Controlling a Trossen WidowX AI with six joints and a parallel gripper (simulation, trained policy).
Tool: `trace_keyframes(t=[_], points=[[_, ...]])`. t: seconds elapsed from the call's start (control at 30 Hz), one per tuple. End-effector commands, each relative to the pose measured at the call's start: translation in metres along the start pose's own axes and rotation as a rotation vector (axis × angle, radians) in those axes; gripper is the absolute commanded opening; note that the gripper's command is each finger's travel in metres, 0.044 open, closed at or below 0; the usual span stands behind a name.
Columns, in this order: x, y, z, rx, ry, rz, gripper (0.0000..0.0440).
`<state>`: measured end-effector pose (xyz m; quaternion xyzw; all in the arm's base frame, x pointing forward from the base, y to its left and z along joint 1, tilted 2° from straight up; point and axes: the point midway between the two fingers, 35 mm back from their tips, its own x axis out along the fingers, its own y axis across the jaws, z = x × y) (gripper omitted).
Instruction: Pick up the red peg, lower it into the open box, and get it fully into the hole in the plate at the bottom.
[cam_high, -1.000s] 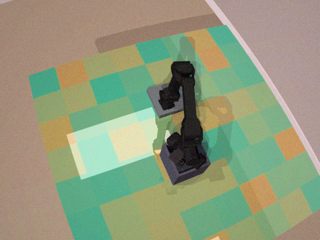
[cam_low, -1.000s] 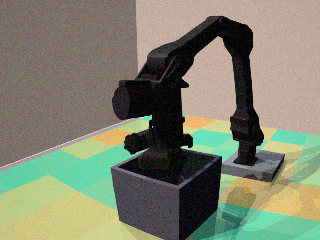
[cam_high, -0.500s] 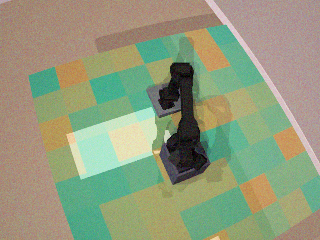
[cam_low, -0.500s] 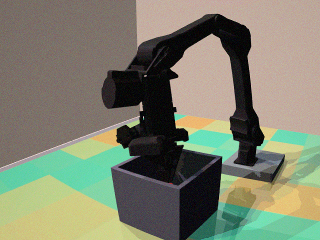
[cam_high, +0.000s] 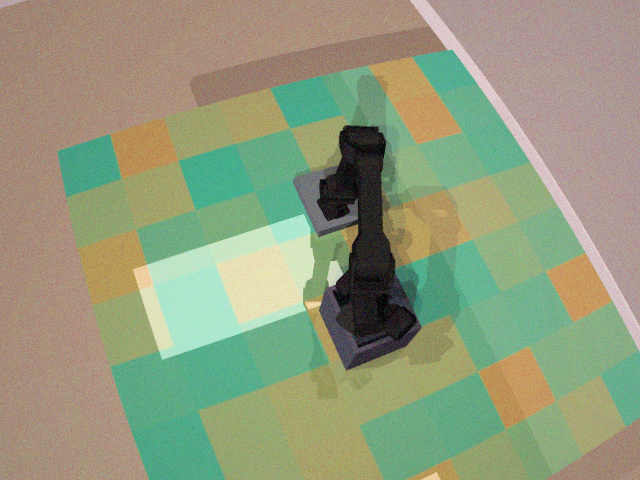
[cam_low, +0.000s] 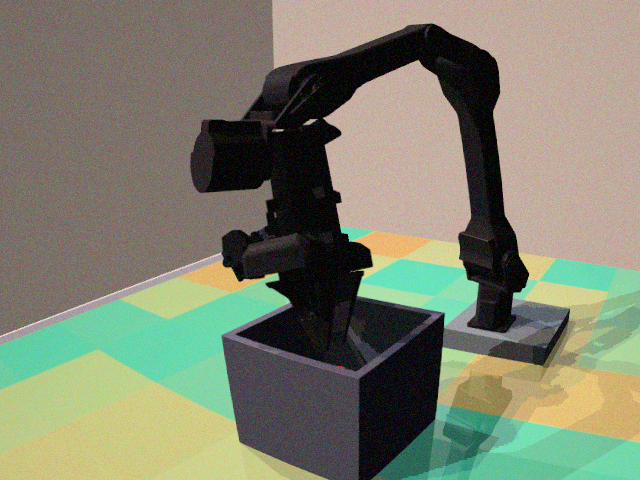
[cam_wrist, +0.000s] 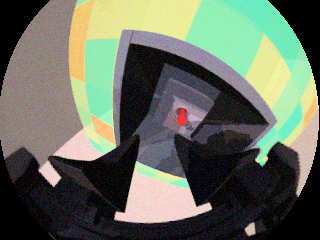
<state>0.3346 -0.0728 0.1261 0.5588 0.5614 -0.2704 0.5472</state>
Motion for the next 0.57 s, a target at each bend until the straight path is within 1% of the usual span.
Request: trace_keyframes(t=[0.0,0.53], points=[[-0.006,0.004,0.002,-0.007,0.005,0.020,0.0217],[-0.019,0.017,0.014,-0.052,0.016,0.088,0.0204]])
